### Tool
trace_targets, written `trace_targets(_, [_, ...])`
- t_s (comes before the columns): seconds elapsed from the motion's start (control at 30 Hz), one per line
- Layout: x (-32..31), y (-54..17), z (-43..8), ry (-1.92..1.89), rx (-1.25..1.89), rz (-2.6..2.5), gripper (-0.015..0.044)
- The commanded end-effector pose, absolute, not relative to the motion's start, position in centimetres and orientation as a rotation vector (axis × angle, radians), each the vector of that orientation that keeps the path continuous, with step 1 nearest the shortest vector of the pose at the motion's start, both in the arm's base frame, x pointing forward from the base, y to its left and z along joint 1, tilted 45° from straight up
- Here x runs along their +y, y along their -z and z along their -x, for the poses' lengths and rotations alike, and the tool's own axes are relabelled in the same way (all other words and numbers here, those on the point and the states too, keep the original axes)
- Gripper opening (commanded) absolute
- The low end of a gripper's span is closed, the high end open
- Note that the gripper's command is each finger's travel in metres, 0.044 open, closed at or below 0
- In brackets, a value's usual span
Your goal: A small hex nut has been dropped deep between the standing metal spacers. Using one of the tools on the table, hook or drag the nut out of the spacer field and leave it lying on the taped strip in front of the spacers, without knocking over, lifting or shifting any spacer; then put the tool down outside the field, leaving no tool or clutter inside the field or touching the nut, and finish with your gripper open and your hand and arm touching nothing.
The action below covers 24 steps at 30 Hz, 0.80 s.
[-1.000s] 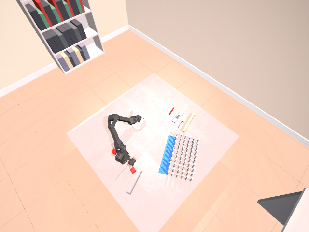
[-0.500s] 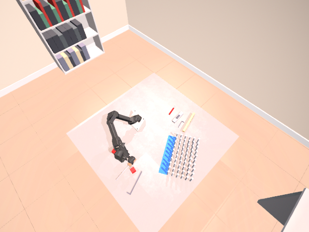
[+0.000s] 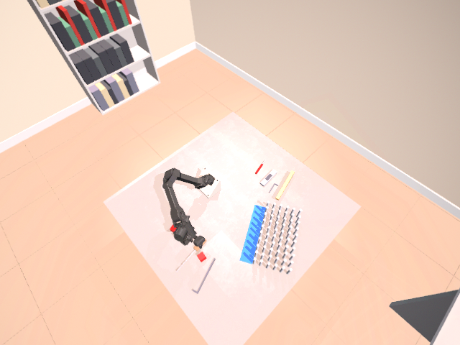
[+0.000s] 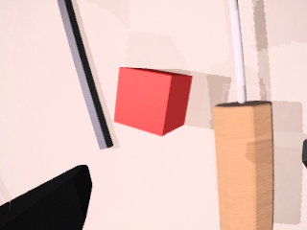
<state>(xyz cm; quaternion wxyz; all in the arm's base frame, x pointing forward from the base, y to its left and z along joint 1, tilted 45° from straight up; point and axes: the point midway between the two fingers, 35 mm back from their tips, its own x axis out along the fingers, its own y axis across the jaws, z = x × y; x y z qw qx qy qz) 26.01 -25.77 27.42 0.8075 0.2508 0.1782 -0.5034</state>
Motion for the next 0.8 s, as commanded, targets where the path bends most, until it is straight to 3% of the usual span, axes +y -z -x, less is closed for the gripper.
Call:
trace_targets(0.0, [-25.9, -27.4, -26.0, 1.076, 0.408, -0.471, 0.044])
trace_targets(0.77, [-25.7, -24.8, -26.8, 0.518, 1.504, 1.474, 0.044])
